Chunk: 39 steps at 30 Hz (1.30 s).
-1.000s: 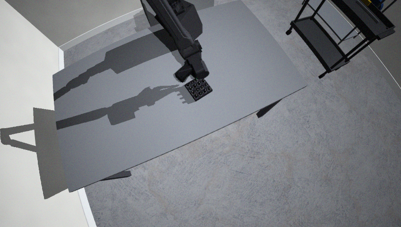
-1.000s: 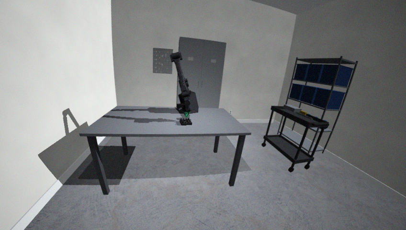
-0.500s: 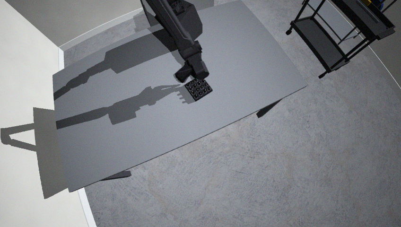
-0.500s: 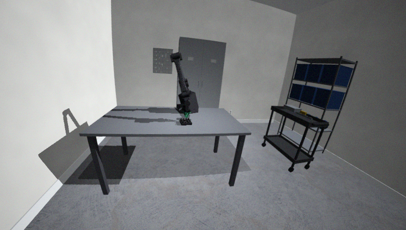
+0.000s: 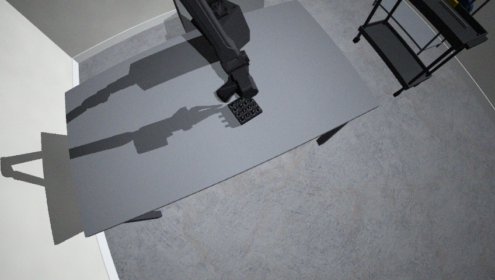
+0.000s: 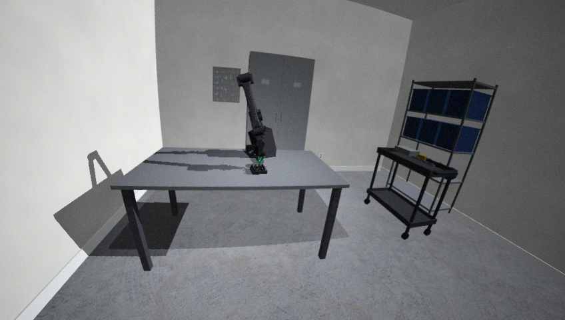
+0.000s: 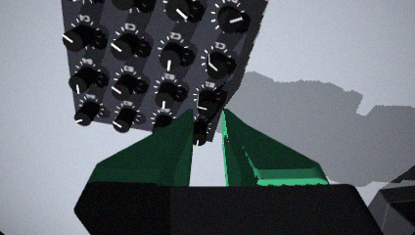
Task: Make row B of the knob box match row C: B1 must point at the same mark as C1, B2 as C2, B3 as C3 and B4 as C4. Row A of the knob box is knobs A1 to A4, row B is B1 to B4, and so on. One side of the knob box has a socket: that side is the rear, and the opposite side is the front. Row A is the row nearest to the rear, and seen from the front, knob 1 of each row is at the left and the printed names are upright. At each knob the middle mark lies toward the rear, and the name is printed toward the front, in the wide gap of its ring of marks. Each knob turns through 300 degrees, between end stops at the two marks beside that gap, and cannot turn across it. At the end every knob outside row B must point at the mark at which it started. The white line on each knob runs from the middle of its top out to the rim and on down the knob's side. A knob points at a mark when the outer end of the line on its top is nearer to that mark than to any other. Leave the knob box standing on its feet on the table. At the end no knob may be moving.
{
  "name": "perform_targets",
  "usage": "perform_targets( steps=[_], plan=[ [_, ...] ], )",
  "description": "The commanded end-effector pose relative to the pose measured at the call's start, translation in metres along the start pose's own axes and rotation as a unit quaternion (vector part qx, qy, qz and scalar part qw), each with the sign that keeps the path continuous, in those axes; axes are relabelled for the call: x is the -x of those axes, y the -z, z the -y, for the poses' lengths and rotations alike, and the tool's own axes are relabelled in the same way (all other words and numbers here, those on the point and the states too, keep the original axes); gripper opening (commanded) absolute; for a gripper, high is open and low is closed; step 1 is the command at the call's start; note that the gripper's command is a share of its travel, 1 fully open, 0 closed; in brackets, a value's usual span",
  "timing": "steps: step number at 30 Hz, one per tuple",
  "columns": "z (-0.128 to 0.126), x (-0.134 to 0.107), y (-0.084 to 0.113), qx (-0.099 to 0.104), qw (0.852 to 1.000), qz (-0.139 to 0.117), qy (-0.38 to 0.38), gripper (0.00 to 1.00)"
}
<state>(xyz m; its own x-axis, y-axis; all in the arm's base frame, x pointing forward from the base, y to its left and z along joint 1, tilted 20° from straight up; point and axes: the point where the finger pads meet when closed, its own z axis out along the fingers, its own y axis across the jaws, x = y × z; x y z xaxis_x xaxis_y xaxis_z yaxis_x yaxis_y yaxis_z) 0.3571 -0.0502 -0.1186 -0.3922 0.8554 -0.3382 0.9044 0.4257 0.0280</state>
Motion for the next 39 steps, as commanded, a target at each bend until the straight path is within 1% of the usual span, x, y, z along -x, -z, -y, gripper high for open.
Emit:
perform_targets(
  steps=[1,22,29,39],
  plan=[
    [-0.008,0.009,-0.004,0.008,1.000,0.005,-0.004,0.19],
    [-0.008,0.008,-0.004,0.008,1.000,0.005,-0.006,0.19],
    [-0.013,-0.002,-0.002,0.012,1.000,0.004,-0.002,0.19],
    [-0.013,-0.002,-0.002,0.012,1.000,0.004,-0.002,0.19]
  ],
)
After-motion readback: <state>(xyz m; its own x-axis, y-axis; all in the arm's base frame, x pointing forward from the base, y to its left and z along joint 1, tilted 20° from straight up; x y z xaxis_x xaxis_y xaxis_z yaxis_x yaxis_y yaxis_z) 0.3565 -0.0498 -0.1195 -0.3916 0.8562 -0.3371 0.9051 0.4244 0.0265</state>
